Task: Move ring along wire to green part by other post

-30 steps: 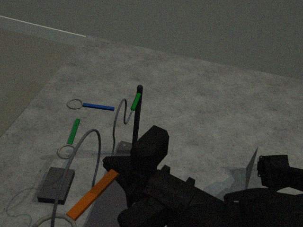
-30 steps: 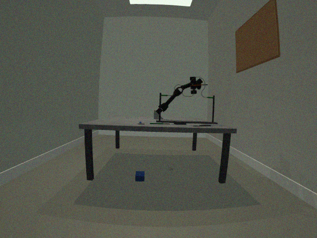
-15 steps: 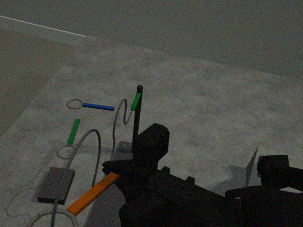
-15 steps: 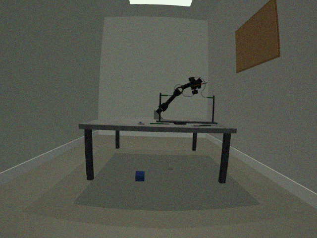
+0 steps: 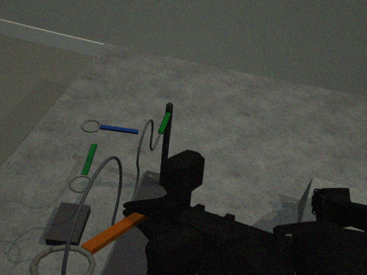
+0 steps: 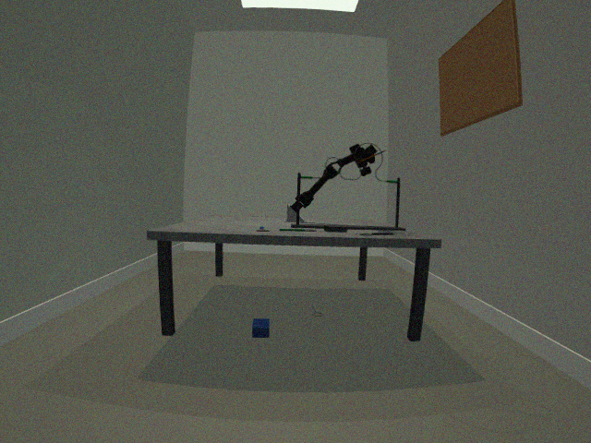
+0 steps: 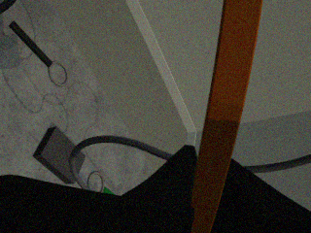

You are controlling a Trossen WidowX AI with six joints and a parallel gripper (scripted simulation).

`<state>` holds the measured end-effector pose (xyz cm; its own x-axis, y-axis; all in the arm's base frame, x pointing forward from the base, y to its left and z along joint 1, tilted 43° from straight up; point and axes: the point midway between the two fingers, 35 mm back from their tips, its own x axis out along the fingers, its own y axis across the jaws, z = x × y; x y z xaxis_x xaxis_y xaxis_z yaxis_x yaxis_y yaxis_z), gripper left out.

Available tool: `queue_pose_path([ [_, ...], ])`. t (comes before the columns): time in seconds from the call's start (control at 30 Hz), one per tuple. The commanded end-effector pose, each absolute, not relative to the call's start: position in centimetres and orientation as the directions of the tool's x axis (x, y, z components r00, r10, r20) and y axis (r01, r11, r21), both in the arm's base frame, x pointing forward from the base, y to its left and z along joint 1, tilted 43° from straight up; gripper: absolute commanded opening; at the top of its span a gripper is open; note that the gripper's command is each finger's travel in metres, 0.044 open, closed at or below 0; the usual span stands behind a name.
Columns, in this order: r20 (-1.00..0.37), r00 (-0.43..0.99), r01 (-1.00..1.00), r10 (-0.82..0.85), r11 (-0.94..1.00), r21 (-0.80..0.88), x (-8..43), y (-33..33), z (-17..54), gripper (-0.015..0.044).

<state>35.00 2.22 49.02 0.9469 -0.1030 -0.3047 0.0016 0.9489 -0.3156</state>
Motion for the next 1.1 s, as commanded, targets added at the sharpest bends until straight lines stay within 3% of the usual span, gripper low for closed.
queue_pose_path([
  [0.0, -0.302, 0.95, 0.001, -0.085, 0.963, -0.268, 35.0, 2.3, 49.1, -0.015],
  [1.07, -0.268, 0.961, -0.029, 0.062, 0.991, 0.127, 35.2, 3.9, 48.8, -0.015],
])
